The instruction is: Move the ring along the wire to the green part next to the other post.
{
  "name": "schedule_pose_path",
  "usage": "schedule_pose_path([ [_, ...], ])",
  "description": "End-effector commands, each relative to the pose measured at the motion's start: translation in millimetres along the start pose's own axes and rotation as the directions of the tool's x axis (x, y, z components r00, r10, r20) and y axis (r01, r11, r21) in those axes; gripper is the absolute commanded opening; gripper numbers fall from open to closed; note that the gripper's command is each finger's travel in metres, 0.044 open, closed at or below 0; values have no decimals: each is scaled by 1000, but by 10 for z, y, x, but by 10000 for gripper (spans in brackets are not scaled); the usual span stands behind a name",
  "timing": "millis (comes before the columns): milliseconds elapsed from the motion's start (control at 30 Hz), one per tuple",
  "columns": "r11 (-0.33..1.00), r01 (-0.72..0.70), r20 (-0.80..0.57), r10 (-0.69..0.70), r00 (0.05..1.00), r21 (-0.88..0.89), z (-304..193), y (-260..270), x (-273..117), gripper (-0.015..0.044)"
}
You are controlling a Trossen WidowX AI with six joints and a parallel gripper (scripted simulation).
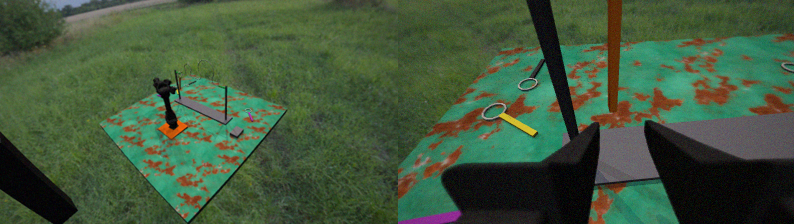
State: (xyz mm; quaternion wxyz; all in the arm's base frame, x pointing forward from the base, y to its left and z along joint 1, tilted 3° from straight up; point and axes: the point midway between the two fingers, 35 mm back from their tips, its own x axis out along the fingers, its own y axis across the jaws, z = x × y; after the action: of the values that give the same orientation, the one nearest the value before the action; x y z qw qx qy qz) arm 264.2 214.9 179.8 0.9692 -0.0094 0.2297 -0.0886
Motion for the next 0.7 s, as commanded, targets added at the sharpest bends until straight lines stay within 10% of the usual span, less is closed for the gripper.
schedule_pose_path([
  [0,1000,4,4,-4,1000,4,6,-7,-2,160],
  [433,1000,-1,1,1,1000,-1,5,-12,-498,440],
  [667,1000,-1,1,1,1000,-1,5,-12,-498,440],
])
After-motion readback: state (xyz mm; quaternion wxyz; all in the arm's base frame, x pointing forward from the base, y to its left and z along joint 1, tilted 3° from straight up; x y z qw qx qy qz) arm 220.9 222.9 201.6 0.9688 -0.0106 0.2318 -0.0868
